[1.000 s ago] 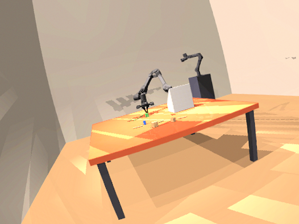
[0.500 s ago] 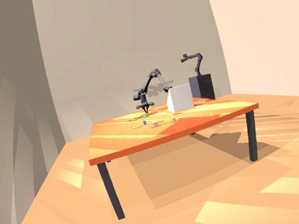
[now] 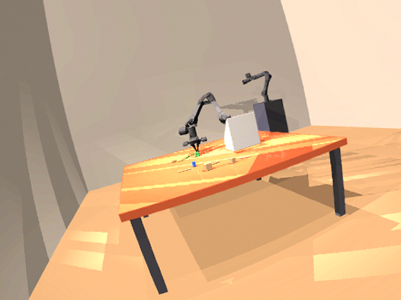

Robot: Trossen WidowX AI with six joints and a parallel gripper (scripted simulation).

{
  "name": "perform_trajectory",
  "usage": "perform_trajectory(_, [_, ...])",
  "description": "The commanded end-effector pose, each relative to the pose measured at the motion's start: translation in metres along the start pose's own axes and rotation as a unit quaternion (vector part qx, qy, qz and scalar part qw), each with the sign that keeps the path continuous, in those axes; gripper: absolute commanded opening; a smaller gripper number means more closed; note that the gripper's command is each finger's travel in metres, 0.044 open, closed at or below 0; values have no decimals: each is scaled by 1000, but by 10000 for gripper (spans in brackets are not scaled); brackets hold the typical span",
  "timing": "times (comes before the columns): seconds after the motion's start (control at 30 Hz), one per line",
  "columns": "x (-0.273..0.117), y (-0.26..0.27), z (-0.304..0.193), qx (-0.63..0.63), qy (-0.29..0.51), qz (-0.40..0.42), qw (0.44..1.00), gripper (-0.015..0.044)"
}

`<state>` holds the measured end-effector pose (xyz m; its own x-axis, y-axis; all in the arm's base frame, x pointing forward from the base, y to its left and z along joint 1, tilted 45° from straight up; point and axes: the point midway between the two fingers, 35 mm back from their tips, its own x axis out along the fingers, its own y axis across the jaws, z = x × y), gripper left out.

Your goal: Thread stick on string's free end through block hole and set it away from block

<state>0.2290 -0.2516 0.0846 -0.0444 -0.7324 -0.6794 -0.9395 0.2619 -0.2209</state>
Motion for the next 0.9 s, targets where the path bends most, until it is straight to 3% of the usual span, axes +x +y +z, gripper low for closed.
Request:
perform_trajectory(0.0, [1, 1, 5, 2, 1, 2, 1000, 0])
perform_trajectory(0.87, [0, 1, 40, 1, 1, 2, 1000, 0])
